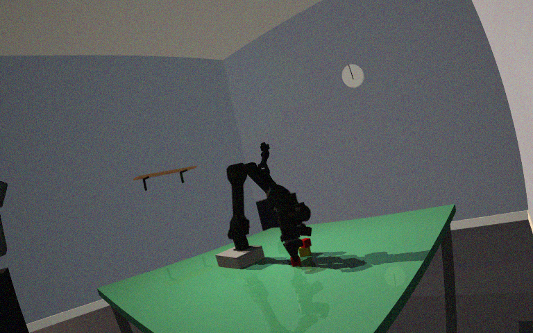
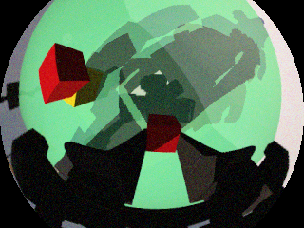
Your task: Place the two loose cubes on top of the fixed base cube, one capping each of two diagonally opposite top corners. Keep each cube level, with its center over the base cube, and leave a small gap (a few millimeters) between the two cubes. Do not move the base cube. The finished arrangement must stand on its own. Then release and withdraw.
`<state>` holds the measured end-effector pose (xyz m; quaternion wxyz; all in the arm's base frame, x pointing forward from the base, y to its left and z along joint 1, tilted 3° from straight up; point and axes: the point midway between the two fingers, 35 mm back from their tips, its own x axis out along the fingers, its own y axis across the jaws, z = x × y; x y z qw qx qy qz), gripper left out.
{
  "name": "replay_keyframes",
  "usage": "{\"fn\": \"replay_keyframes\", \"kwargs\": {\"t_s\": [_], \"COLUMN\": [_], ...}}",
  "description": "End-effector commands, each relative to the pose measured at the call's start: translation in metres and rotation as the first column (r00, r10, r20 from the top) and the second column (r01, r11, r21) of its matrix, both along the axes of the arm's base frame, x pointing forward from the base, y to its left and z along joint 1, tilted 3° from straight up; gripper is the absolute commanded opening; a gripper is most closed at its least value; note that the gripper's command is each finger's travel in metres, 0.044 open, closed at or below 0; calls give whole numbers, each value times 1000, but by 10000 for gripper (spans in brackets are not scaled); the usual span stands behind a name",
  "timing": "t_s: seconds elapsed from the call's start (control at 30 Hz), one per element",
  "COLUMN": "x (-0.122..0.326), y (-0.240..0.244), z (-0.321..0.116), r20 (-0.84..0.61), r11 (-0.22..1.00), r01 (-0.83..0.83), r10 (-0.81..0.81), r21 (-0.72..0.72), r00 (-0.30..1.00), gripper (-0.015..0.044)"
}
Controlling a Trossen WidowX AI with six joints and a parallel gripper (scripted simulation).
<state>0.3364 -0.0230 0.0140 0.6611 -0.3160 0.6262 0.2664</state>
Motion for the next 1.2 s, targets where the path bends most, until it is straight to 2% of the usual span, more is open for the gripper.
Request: {"fn": "replay_keyframes", "kwargs": {"t_s": [0.0,1.17], "x": [-1,-6], "y": [1,4], "z": [-2,103], "r20": [-4,-3], "r11": [1000,1000], "r01": [-4,-4], "r10": [4,4], "r21": [4,4], "r00": [1000,1000], "gripper": [105,105]}}
